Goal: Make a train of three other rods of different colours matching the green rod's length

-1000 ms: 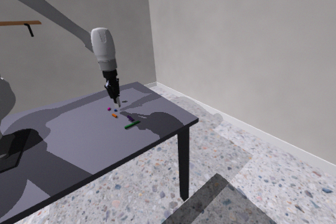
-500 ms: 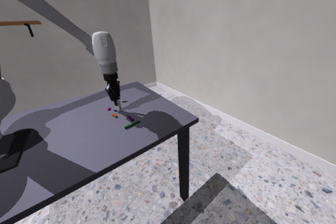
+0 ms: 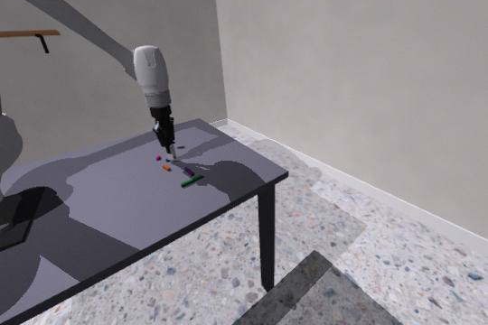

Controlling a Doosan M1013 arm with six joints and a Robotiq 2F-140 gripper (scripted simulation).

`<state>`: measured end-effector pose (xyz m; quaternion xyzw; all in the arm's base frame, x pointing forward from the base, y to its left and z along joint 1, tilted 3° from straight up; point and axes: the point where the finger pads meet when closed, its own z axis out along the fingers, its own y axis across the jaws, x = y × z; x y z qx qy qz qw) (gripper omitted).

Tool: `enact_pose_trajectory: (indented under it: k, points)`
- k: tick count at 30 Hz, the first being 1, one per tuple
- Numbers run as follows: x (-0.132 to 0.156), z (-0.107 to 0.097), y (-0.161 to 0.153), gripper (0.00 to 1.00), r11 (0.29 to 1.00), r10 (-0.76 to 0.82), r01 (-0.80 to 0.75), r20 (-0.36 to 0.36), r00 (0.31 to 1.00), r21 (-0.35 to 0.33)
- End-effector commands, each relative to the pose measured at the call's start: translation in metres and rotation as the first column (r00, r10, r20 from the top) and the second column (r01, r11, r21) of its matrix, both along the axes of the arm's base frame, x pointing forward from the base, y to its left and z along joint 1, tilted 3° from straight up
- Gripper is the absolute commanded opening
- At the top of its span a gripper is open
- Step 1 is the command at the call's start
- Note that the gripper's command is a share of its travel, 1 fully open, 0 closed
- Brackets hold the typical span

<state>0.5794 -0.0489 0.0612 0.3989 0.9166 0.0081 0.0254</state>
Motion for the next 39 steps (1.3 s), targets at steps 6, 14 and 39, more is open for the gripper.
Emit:
enact_pose_trajectory:
  k: [6,14,39]
  points:
    - [0.0,0.0,0.0,0.03,1.0,0.0,0.0,0.0,1.0,0.0]
    - [0.0,0.0,0.0,0.03,1.0,0.0,0.0,0.0,1.0,0.0]
    - [0.001,-0.012,0.0,0.03,1.0,0.0,0.0,0.0,1.0,0.0]
